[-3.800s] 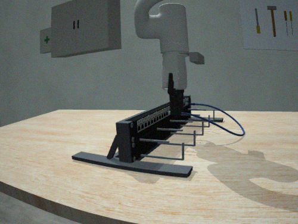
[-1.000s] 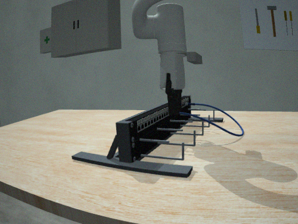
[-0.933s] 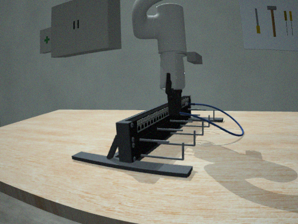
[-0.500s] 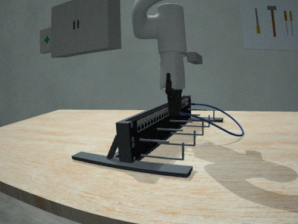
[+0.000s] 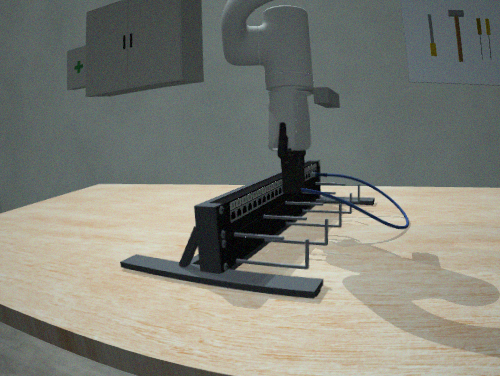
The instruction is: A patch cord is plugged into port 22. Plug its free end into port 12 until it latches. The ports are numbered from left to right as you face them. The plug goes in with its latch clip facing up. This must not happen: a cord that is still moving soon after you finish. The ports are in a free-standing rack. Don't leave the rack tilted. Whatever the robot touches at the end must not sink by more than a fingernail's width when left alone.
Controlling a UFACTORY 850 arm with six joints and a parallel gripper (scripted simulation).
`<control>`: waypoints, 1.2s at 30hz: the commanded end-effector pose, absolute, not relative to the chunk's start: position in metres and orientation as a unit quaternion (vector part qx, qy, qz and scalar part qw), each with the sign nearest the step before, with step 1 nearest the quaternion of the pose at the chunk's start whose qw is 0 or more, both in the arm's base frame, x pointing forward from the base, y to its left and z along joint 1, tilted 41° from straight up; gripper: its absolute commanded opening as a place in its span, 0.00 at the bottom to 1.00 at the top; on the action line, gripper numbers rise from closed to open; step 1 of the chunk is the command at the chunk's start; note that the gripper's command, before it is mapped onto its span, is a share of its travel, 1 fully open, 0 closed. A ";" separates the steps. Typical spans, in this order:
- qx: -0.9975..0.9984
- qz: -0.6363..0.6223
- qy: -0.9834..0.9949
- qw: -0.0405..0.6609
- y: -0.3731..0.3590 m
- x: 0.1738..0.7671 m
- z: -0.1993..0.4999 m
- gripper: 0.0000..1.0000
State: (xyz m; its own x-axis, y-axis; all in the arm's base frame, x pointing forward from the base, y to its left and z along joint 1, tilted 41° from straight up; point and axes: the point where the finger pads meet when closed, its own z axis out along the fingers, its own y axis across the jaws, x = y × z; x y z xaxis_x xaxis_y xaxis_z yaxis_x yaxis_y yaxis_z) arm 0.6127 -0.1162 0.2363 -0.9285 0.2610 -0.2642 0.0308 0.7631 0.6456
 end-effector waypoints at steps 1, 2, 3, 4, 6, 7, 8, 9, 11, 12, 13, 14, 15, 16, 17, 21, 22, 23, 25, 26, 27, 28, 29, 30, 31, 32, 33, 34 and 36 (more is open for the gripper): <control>0.079 0.335 0.923 0.173 -0.117 0.613 0.237 0.00; 0.079 0.335 0.923 0.173 -0.117 0.613 0.237 0.00; 0.079 0.335 0.923 0.173 -0.117 0.613 0.237 0.00; 0.079 0.335 0.923 0.173 -0.117 0.613 0.237 0.00; 0.079 0.335 0.923 0.173 -0.117 0.613 0.237 0.00; 0.079 0.335 0.923 0.173 -0.117 0.613 0.237 0.00; 0.079 0.335 0.923 0.173 -0.117 0.613 0.237 0.00; 0.079 0.335 0.923 0.173 -0.117 0.613 0.237 0.00; 0.079 0.335 0.923 0.173 -0.117 0.613 0.237 0.00; 0.079 0.335 0.923 0.173 -0.117 0.613 0.237 0.00; 0.079 0.335 0.923 0.173 -0.117 0.613 0.237 0.00; 0.079 0.335 0.923 0.173 -0.117 0.613 0.237 0.39; 0.079 0.335 0.923 0.173 -0.117 0.613 0.237 0.39; 0.079 0.335 0.923 0.173 -0.117 0.613 0.237 0.39; 0.079 0.335 0.923 0.173 -0.117 0.613 0.237 0.39; 0.079 0.335 0.923 0.173 -0.117 0.613 0.237 0.39; 0.079 0.335 0.923 0.173 -0.117 0.613 0.237 0.39; 0.079 0.335 0.923 0.173 -0.117 0.613 0.237 0.39; 0.079 0.335 0.923 0.173 -0.117 0.613 0.237 0.39; 0.079 0.335 0.923 0.173 -0.117 0.613 0.237 0.39; 0.079 0.335 0.923 0.173 -0.117 0.613 0.237 0.39; 0.079 0.335 0.923 0.173 -0.117 0.613 0.237 0.39; 0.079 0.335 0.923 0.173 -0.117 0.613 0.237 0.39; 0.079 0.335 0.923 0.173 -0.117 0.613 0.237 0.39; 0.079 0.335 0.923 0.173 -0.117 0.613 0.237 0.39; 0.079 0.335 0.923 0.173 -0.117 0.613 0.237 0.39; 0.079 0.335 0.923 0.173 -0.117 0.613 0.237 0.39; 0.079 0.335 0.923 0.173 -0.117 0.613 0.237 0.39; 0.079 0.335 0.923 0.173 -0.117 0.613 0.237 0.39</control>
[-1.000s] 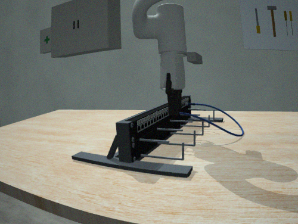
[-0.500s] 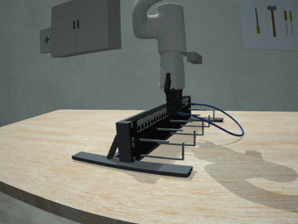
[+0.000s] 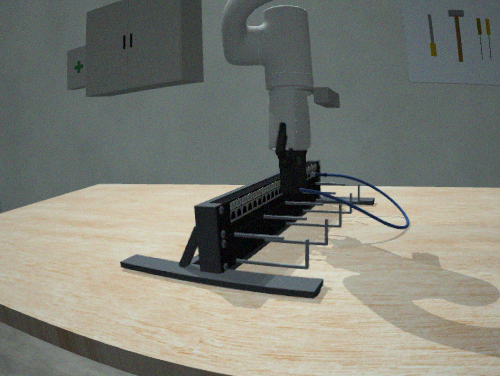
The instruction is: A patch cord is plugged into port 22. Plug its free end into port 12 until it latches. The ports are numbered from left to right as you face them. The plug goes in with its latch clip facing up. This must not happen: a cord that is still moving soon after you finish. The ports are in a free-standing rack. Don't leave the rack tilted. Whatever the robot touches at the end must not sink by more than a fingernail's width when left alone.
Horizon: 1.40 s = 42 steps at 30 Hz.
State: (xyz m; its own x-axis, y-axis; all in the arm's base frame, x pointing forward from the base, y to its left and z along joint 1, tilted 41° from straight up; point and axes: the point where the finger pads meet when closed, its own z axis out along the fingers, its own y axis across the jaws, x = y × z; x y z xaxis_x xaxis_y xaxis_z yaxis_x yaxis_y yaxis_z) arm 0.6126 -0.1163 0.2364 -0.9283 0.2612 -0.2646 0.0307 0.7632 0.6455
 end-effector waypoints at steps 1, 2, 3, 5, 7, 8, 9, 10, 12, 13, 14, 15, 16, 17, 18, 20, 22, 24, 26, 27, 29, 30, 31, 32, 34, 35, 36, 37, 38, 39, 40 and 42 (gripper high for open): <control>0.079 0.335 0.923 0.173 -0.117 0.613 0.237 0.39; 0.079 0.335 0.923 0.173 -0.117 0.613 0.237 0.39; 0.079 0.335 0.923 0.173 -0.117 0.613 0.237 0.39; 0.079 0.335 0.923 0.173 -0.117 0.613 0.237 0.39; 0.079 0.335 0.923 0.173 -0.117 0.613 0.237 0.39; 0.079 0.335 0.923 0.173 -0.117 0.613 0.237 0.39; 0.079 0.335 0.923 0.173 -0.117 0.613 0.237 0.39; 0.079 0.335 0.923 0.173 -0.117 0.613 0.237 0.39; 0.079 0.335 0.923 0.173 -0.117 0.613 0.237 0.39; 0.079 0.335 0.923 0.173 -0.117 0.613 0.237 0.39; 0.079 0.335 0.923 0.173 -0.117 0.613 0.237 0.39; 0.079 0.335 0.923 0.173 -0.117 0.613 0.237 0.39; 0.079 0.335 0.923 0.173 -0.117 0.613 0.237 0.39; 0.079 0.335 0.923 0.173 -0.117 0.613 0.237 0.39; 0.079 0.335 0.923 0.173 -0.117 0.613 0.237 0.39; 0.079 0.335 0.923 0.173 -0.117 0.613 0.237 0.39; 0.079 0.335 0.923 0.173 -0.117 0.613 0.237 0.39; 0.079 0.335 0.923 0.173 -0.117 0.613 0.237 0.39; 0.079 0.335 0.923 0.173 -0.117 0.613 0.238 0.39; 0.079 0.335 0.923 0.173 -0.117 0.613 0.238 0.39; 0.079 0.335 0.923 0.173 -0.118 0.612 0.239 0.39; 0.079 0.335 0.923 0.173 -0.119 0.612 0.240 0.39; 0.079 0.335 0.923 0.173 -0.119 0.611 0.241 0.39; 0.079 0.335 0.923 0.173 -0.120 0.611 0.242 0.39; 0.079 0.335 0.923 0.173 -0.122 0.610 0.244 0.39; 0.079 0.335 0.923 0.173 -0.122 0.610 0.244 0.39; 0.079 0.335 0.923 0.173 -0.122 0.610 0.244 0.39; 0.079 0.335 0.923 0.173 -0.123 0.609 0.246 0.39; 0.079 0.335 0.923 0.173 -0.124 0.608 0.247 0.39; 0.079 0.335 0.923 0.173 -0.125 0.607 0.249 0.39; 0.079 0.335 0.923 0.173 -0.127 0.606 0.251 0.39; 0.079 0.335 0.923 0.173 -0.130 0.604 0.256 0.39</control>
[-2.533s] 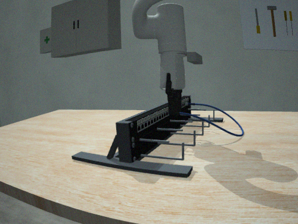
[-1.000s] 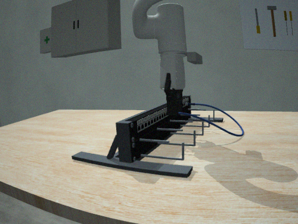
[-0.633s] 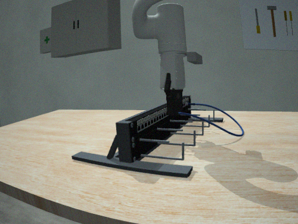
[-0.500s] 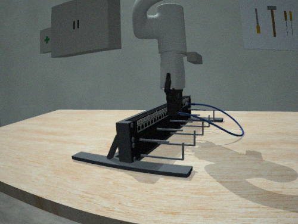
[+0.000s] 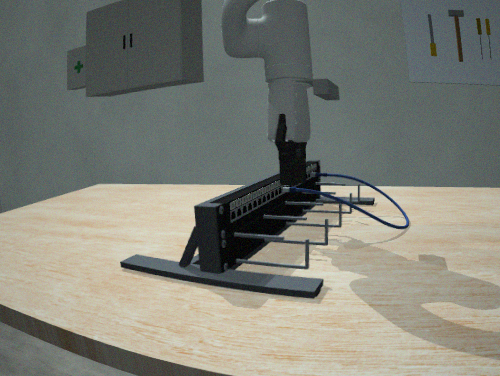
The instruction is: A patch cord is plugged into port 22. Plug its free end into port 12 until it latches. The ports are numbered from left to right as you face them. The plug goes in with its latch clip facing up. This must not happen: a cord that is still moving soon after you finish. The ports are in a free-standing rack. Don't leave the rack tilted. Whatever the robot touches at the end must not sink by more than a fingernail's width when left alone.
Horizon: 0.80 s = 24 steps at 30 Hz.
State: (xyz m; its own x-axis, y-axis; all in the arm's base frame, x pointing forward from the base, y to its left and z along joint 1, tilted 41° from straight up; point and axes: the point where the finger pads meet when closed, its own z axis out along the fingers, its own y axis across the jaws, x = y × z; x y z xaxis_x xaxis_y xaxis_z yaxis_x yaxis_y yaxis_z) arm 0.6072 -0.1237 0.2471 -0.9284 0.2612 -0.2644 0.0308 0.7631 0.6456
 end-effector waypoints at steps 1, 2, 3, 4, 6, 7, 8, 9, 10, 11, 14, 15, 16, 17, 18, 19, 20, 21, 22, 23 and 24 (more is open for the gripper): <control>0.079 0.335 0.923 0.173 -0.131 0.603 0.258 0.39; 0.079 0.335 0.923 0.173 -0.133 0.601 0.260 0.39; 0.079 0.335 0.923 0.173 -0.135 0.600 0.263 0.39; 0.079 0.335 0.923 0.173 -0.136 0.599 0.265 0.39; 0.079 0.335 0.923 0.173 -0.140 0.596 0.270 0.39; 0.079 0.335 0.923 0.173 -0.142 0.595 0.273 0.39; 0.079 0.335 0.923 0.173 -0.143 0.594 0.275 0.39; 0.079 0.335 0.923 0.173 -0.145 0.593 0.278 0.39; 0.079 0.335 0.923 0.173 -0.145 0.593 0.278 0.39; 0.079 0.335 0.923 0.173 -0.145 0.593 0.278 0.39; 0.079 0.335 0.923 0.173 -0.150 0.589 0.284 0.39; 0.079 0.335 0.923 0.173 -0.151 0.588 0.287 0.39; 0.079 0.335 0.923 0.173 -0.152 0.587 0.288 0.39; 0.079 0.335 0.923 0.173 -0.153 0.586 0.290 0.39; 0.079 0.335 0.923 0.173 -0.155 0.586 0.292 0.39; 0.079 0.335 0.923 0.173 -0.155 0.585 0.293 0.39; 0.079 0.335 0.923 0.173 -0.156 0.584 0.294 0.39; 0.079 0.335 0.923 0.173 -0.157 0.584 0.295 0.39; 0.079 0.335 0.923 0.173 -0.158 0.583 0.296 0.39; 0.079 0.335 0.923 0.173 -0.158 0.583 0.297 0.39; 0.079 0.335 0.923 0.173 -0.158 0.583 0.297 0.39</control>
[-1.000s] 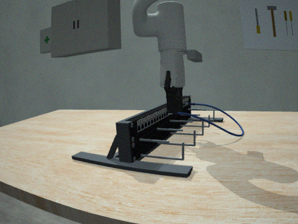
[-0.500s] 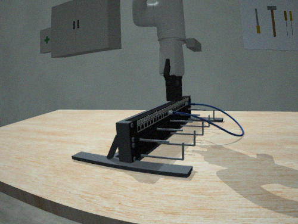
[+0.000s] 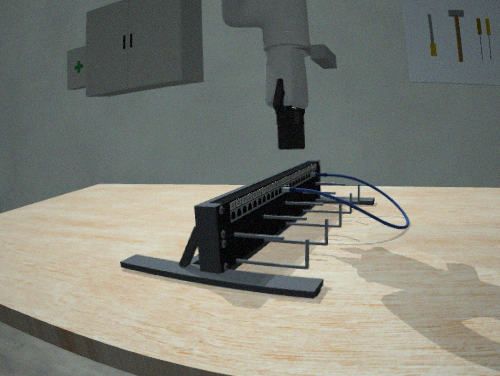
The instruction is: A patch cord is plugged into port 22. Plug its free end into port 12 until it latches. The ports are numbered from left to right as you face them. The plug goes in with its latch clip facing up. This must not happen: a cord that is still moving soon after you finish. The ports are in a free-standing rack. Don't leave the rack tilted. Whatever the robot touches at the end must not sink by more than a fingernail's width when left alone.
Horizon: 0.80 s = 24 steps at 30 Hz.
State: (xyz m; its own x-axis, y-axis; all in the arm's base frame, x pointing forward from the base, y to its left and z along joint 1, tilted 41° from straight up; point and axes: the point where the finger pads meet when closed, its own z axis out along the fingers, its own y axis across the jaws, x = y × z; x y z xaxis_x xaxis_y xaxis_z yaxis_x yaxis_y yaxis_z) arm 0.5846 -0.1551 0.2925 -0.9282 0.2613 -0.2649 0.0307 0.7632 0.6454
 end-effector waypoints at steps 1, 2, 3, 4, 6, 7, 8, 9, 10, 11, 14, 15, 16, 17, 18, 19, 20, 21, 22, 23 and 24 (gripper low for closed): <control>0.079 0.335 0.923 0.173 -0.159 0.583 0.298 0.39; 0.079 0.335 0.923 0.173 -0.159 0.583 0.298 0.39; 0.079 0.335 0.923 0.173 -0.159 0.583 0.298 0.39; 0.079 0.335 0.923 0.173 -0.159 0.583 0.298 0.39; 0.079 0.335 0.923 0.173 -0.159 0.582 0.298 0.39; 0.079 0.335 0.923 0.173 -0.159 0.582 0.298 0.39; 0.079 0.335 0.923 0.173 -0.159 0.582 0.298 0.00; 0.079 0.335 0.923 0.173 -0.159 0.582 0.298 0.00; 0.079 0.335 0.923 0.173 -0.159 0.582 0.298 0.00; 0.079 0.335 0.923 0.173 -0.159 0.582 0.298 0.00; 0.079 0.335 0.923 0.173 -0.159 0.582 0.298 0.00; 0.079 0.335 0.923 0.173 -0.159 0.582 0.298 0.00; 0.079 0.335 0.923 0.173 -0.159 0.582 0.298 0.00; 0.079 0.335 0.923 0.173 -0.159 0.582 0.298 0.00; 0.079 0.335 0.923 0.173 -0.159 0.582 0.298 0.00; 0.079 0.335 0.923 0.173 -0.159 0.582 0.298 0.00; 0.079 0.335 0.923 0.173 -0.159 0.582 0.298 0.00; 0.079 0.335 0.923 0.173 -0.159 0.582 0.298 0.00; 0.079 0.335 0.923 0.173 -0.159 0.582 0.298 0.00; 0.079 0.335 0.923 0.173 -0.159 0.582 0.298 0.00; 0.079 0.335 0.923 0.173 -0.159 0.582 0.298 0.00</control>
